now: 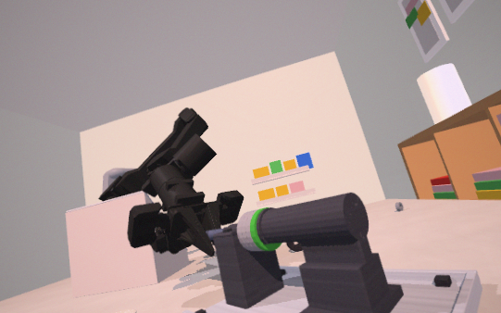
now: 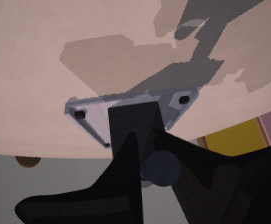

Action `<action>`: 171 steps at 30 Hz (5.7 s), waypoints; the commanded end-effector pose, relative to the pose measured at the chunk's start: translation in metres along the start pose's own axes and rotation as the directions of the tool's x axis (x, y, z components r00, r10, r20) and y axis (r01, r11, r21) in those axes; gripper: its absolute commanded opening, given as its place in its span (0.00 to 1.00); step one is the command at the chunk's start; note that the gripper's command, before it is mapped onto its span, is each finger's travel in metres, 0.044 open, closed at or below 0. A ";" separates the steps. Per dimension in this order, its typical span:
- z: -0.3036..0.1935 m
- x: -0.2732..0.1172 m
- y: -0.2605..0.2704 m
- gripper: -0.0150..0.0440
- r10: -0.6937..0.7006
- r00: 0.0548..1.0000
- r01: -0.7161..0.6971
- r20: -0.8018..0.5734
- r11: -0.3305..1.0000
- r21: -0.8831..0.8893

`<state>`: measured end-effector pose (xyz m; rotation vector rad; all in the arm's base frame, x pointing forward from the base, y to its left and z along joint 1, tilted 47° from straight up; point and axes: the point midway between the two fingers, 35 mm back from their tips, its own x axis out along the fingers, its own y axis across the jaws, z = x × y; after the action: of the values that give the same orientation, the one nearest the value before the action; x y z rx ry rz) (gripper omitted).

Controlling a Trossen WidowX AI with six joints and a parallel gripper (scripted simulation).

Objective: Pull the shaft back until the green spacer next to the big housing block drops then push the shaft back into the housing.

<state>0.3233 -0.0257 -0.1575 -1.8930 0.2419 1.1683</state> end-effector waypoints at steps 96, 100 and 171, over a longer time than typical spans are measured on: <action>0.007 -0.008 -0.001 0.25 -0.003 1.000 0.003 0.000 1.000 0.004; 0.007 -0.008 -0.001 0.25 -0.003 1.000 0.003 0.000 1.000 0.004; 0.012 -0.013 -0.001 0.25 -0.003 1.000 0.003 0.001 1.000 0.005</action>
<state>0.3088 -0.0194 -0.1503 -1.8909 0.2411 1.1704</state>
